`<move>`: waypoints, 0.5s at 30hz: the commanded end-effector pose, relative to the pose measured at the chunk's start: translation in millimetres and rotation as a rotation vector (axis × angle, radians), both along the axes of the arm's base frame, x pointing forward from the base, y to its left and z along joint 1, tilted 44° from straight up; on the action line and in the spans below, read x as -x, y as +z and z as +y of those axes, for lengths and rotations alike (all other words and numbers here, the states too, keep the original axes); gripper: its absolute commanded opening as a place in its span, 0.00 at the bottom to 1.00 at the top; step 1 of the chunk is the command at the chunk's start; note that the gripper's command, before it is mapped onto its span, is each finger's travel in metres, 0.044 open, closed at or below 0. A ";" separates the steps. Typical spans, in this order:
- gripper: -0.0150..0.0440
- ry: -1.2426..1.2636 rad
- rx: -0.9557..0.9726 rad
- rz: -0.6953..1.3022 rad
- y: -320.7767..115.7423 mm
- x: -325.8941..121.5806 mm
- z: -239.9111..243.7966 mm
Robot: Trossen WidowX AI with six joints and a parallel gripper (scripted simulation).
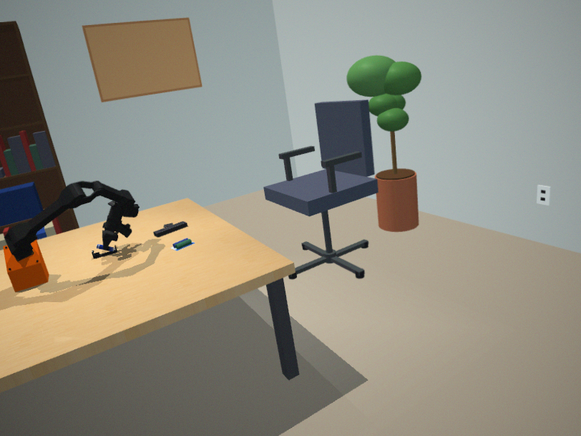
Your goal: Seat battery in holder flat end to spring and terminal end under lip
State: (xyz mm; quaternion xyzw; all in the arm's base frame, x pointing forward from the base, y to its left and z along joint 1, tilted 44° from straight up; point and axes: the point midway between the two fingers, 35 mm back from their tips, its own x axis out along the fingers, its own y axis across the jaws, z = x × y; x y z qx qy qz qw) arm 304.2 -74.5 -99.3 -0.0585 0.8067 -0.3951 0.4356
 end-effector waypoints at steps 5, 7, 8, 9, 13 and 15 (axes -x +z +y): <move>0.36 0.032 0.010 -0.038 -2.5 -3.4 -1.9; 0.36 0.039 0.011 -0.044 -3.2 -3.3 -1.8; 0.36 0.043 0.011 -0.047 -3.5 -3.2 -1.8; 0.36 0.046 0.012 -0.050 -3.8 -3.1 -1.8; 0.36 0.060 0.015 -0.063 -5.0 -2.6 -1.9; 0.36 0.067 0.016 -0.070 -5.6 -2.4 -1.9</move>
